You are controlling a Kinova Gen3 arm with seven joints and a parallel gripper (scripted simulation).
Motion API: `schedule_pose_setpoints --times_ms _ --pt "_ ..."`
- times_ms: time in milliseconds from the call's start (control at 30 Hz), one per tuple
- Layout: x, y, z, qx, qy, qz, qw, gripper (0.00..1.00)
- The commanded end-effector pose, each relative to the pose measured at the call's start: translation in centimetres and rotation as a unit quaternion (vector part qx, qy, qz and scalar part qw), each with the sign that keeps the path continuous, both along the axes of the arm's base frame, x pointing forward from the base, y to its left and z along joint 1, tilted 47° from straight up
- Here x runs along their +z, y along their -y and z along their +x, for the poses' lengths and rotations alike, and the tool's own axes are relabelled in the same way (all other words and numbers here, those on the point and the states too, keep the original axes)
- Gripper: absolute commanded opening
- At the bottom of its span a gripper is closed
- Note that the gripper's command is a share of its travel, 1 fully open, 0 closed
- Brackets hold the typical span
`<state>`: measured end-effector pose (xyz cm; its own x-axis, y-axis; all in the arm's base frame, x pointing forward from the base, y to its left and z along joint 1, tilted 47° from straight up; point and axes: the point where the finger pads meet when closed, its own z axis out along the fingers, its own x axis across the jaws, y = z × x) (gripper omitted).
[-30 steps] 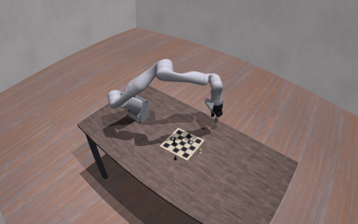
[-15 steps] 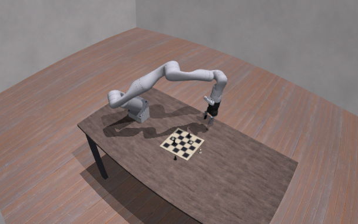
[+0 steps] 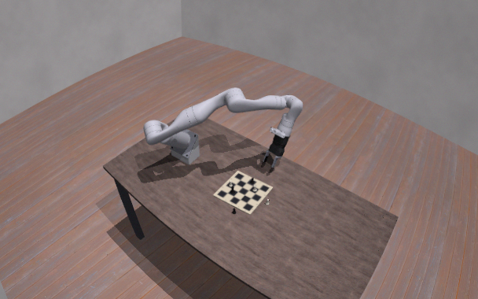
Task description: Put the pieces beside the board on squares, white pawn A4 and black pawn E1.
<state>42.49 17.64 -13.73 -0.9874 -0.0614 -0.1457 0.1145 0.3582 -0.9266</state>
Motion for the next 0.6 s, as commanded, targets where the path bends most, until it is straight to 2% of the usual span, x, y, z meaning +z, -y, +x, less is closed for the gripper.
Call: schedule_pose_setpoints --times_ms 0,300,367,567 --pt "-1.4 1.0 -1.0 0.007 -0.014 -0.033 0.999 1.0" --pt "-1.6 2.7 -2.4 0.025 -0.041 -0.108 0.993 1.0" --pt "-1.6 2.7 -2.4 0.025 -0.041 -0.108 0.993 1.0" --pt "-1.6 3.4 -2.9 0.033 -0.052 -0.139 0.988 1.0"
